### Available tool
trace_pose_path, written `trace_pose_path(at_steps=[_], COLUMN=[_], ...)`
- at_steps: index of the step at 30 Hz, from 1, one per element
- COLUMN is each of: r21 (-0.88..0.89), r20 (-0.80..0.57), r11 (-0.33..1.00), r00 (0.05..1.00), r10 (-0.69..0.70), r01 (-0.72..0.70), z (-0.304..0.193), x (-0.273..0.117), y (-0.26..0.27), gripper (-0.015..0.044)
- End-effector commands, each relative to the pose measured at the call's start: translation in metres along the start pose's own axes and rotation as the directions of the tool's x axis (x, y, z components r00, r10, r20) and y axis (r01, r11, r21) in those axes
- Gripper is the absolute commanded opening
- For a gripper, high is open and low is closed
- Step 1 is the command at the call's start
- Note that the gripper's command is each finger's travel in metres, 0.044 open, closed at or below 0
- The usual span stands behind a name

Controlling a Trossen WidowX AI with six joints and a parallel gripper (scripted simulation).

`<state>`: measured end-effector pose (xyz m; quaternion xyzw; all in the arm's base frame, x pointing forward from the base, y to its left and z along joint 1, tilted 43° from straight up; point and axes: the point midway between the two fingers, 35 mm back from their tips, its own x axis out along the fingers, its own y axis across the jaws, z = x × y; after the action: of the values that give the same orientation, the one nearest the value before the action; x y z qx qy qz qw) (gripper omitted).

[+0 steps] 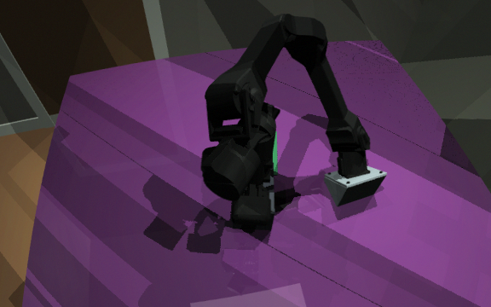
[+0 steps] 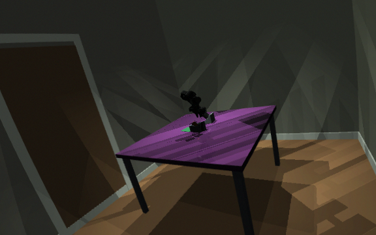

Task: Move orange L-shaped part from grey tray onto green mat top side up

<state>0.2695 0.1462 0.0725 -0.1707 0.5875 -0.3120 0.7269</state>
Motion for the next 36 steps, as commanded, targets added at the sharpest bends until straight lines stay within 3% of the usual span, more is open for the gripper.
trace_pose_path(at_steps=[1,7,8,11,13,17,21,28,36], r21=[-0.002,-0.002,-0.017,-0.146,-0.297,-0.606,-0.843,-1.0,-1.0], r20=[0.001,0.001,0.001,0.0,-0.002,-0.006,-0.01,-0.016,-0.016], r11=[1.0,1.0,1.0,0.989,0.955,0.796,0.538,0.014,0.0], r00=[1.0,1.0,1.0,1.0,1.0,1.0,1.0,1.0,1.0], r10=[0.001,0.001,0.001,0.0,-0.001,-0.004,-0.008,-0.014,-0.015], r01=[-0.001,-0.001,-0.001,0.0,0.001,0.0,-0.004,-0.016,-0.016], z=[0.0,0.0,0.0,0.002,0.003,0.006,0.008,0.01,0.01], x=[0.0,0.0,0.0,-0.001,-0.001,-0.002,-0.003,-0.003,-0.003], y=[0.0,0.0,-0.001,-0.007,-0.015,-0.032,-0.05,-0.077,-0.078], gripper=[0.018,0.018,0.0206,0.028,0.028,0.028,0.028,0.028,0.028])
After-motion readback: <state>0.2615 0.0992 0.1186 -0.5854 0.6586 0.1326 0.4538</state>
